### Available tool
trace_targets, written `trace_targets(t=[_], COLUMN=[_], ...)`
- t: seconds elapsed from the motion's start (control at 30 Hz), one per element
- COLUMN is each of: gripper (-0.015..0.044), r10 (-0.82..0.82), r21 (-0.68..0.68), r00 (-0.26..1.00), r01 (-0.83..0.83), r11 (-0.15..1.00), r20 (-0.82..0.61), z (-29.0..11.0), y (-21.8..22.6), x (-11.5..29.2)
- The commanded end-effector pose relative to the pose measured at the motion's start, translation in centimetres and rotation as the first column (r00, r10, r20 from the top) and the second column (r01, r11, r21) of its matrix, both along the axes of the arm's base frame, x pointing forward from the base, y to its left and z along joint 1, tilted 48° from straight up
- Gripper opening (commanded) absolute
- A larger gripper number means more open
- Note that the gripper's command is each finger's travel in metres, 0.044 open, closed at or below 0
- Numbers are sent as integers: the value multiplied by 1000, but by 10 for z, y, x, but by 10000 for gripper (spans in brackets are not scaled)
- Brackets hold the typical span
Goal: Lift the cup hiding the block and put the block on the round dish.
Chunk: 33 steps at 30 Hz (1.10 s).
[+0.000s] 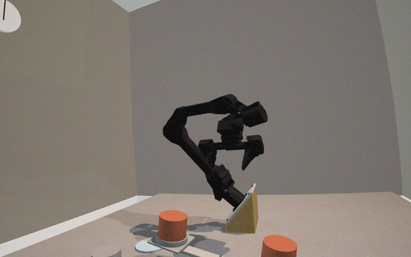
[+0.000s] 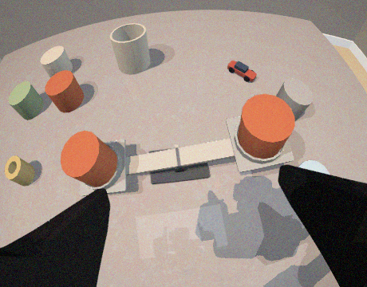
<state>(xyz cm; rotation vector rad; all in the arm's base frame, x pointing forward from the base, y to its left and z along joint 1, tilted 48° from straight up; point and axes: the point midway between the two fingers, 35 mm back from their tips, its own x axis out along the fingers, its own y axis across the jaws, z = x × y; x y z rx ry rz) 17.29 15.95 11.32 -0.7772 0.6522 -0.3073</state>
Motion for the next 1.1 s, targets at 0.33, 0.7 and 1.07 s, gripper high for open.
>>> trace_targets(t=[0.33, 0.7, 1.07], gripper=[440, 440, 440], r10=[-50, -76, -105], r21=[-224, -382, -415], r00=[966, 848, 640], r01=[-8, -156, -356], r11=[975, 911, 837], r20=[-252, -525, -761], z=[-23, -49, -81], y=[9, 22, 28], x=[22, 50, 80])
